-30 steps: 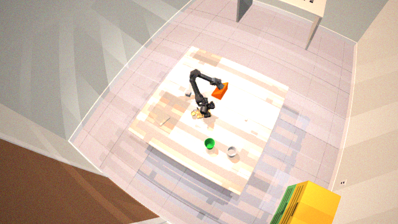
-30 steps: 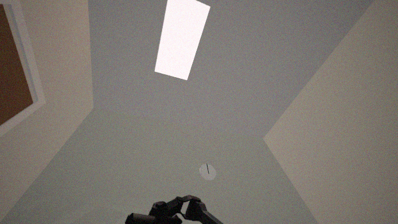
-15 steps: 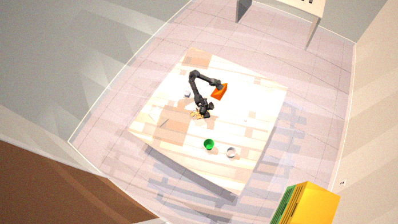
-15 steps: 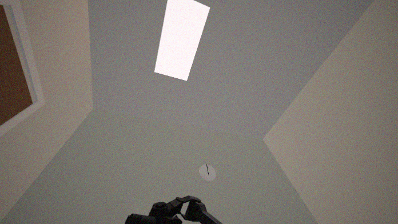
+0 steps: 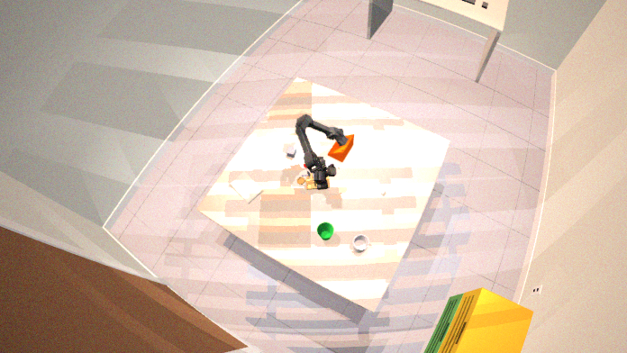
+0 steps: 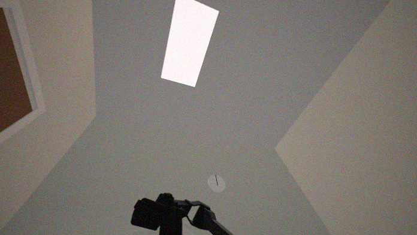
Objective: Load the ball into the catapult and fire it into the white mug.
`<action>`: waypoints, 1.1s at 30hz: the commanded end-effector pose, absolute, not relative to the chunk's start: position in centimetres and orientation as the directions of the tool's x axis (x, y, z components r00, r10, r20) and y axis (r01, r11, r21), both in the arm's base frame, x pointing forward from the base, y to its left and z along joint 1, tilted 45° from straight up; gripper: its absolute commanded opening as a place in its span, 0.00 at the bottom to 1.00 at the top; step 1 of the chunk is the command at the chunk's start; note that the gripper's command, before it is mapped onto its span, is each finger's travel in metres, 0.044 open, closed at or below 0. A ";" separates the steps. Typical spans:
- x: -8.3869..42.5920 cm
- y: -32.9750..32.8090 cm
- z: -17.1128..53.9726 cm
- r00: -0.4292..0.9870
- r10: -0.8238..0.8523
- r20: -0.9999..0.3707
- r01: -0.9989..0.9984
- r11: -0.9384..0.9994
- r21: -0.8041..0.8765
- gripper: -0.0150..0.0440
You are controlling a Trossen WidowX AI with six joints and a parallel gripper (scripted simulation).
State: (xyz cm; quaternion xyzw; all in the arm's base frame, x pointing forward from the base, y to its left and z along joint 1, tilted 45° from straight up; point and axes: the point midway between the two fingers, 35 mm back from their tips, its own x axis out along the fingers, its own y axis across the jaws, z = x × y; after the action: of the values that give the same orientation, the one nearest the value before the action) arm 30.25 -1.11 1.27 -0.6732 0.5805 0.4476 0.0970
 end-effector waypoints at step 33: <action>33.0 13.5 -13.4 -0.059 -0.690 -0.721 -0.988 0.145 -0.058 0.25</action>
State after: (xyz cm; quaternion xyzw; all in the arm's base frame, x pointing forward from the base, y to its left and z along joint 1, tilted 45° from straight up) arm 32.56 13.23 -13.40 -0.6084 0.6921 0.2392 0.3059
